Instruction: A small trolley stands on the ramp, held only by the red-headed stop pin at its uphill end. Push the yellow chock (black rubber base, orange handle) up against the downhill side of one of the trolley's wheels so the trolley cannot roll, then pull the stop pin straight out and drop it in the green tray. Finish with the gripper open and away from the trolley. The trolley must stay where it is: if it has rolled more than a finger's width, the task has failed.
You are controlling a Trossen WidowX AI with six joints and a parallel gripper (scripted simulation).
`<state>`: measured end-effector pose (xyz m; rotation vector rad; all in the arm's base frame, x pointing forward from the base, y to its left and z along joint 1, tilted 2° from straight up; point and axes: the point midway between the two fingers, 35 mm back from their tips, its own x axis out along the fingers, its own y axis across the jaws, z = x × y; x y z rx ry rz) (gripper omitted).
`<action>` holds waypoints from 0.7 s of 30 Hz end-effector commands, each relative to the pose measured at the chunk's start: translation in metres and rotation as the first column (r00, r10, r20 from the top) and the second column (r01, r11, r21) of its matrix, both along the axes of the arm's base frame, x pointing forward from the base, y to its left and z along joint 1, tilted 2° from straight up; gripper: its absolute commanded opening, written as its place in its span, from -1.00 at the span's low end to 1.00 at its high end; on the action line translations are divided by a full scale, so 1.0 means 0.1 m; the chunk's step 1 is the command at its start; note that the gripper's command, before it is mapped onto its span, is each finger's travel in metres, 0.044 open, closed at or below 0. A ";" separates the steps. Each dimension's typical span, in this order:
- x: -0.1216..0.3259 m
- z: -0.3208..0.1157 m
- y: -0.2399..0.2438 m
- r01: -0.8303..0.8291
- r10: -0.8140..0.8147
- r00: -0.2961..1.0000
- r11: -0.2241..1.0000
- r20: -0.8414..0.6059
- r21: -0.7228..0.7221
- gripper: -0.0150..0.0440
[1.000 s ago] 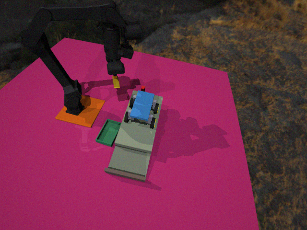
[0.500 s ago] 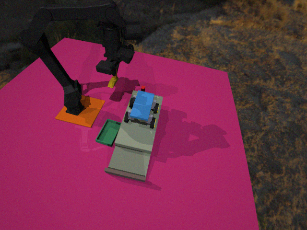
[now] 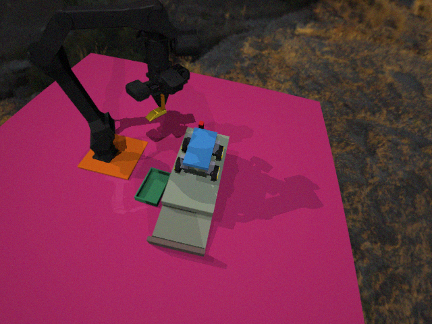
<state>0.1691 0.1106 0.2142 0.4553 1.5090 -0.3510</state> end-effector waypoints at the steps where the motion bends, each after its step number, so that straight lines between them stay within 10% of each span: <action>1: -0.01 0.00 0.00 0.122 -0.122 0.993 0.993 -0.006 -0.002 -0.49; 21: -0.01 0.00 0.00 0.730 -0.728 0.683 0.684 -0.049 0.006 -0.49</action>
